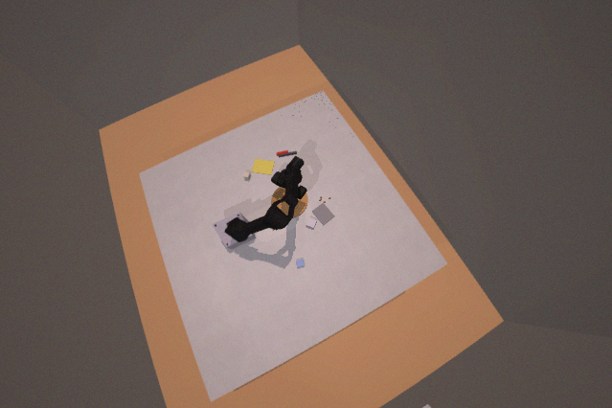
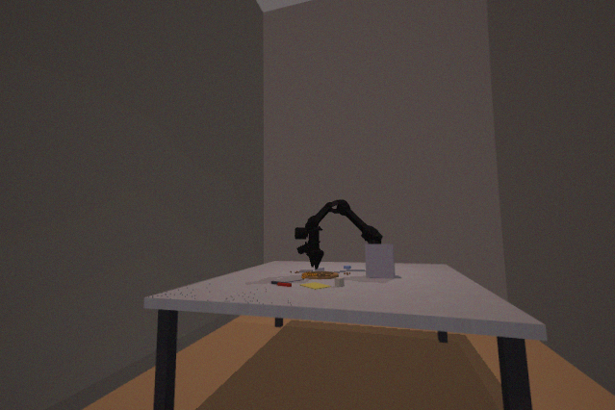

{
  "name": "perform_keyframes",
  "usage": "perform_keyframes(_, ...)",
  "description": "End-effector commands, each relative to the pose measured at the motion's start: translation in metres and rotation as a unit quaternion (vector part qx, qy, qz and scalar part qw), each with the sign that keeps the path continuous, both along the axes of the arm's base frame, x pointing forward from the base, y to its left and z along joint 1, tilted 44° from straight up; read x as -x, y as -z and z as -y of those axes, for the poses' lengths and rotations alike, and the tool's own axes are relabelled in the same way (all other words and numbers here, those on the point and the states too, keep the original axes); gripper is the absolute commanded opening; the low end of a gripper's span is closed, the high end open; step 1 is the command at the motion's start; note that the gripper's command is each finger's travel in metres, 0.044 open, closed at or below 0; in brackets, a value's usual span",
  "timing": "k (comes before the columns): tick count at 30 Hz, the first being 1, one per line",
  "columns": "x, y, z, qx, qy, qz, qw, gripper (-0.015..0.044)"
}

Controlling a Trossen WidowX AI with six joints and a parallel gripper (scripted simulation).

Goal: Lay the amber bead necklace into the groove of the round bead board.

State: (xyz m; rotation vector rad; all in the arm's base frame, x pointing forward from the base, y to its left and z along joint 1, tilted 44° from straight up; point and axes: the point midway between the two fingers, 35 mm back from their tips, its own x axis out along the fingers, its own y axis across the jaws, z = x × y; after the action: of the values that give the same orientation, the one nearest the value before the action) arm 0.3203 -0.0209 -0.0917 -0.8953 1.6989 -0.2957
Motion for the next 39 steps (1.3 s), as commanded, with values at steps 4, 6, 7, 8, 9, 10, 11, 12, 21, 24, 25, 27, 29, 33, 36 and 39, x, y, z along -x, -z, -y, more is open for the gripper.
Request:
perform_keyframes(4, 0.000, 0.000, -0.001, -0.002, 0.002, 0.001, 1.000, 0.0440)
perform_keyframes(6, 0.000, 0.000, -0.001, -0.002, 0.002, 0.001, 1.000, 0.0440)
perform_keyframes(7, 0.000, 0.000, -0.001, -0.002, 0.002, 0.001, 1.000, 0.0440)
perform_keyframes(8, 0.000, 0.000, -0.001, -0.002, 0.002, 0.001, 1.000, 0.0440)
perform_keyframes(9, -0.001, 0.000, -0.001, -0.002, 0.002, 0.000, 1.000, 0.0414)
perform_keyframes(10, -0.003, 0.002, -0.003, -0.002, -0.001, -0.003, 1.000, 0.0387)
perform_keyframes(11, -0.008, 0.004, -0.006, -0.003, -0.005, -0.006, 1.000, 0.0361)
perform_keyframes(12, -0.014, 0.007, -0.010, -0.004, -0.011, -0.012, 1.000, 0.0335)
perform_keyframes(21, -0.041, 0.025, -0.032, -0.007, -0.041, -0.039, 0.998, 0.0250)
perform_keyframes(24, -0.041, 0.028, -0.029, -0.007, -0.041, -0.039, 0.998, 0.0250)
perform_keyframes(25, -0.041, 0.031, -0.026, -0.007, -0.041, -0.039, 0.998, 0.0250)
perform_keyframes(27, -0.040, 0.036, -0.021, -0.007, -0.041, -0.039, 0.998, 0.0250)
perform_keyframes(29, -0.040, 0.029, -0.027, -0.007, -0.041, -0.036, 0.999, 0.0250)
perform_keyframes(33, -0.040, 0.031, -0.026, -0.007, -0.041, -0.036, 0.999, 0.0250)
perform_keyframes(36, -0.040, 0.034, -0.023, -0.007, -0.041, -0.036, 0.998, 0.0250)
perform_keyframes(39, -0.040, 0.038, -0.019, -0.007, -0.041, -0.037, 0.998, 0.0250)
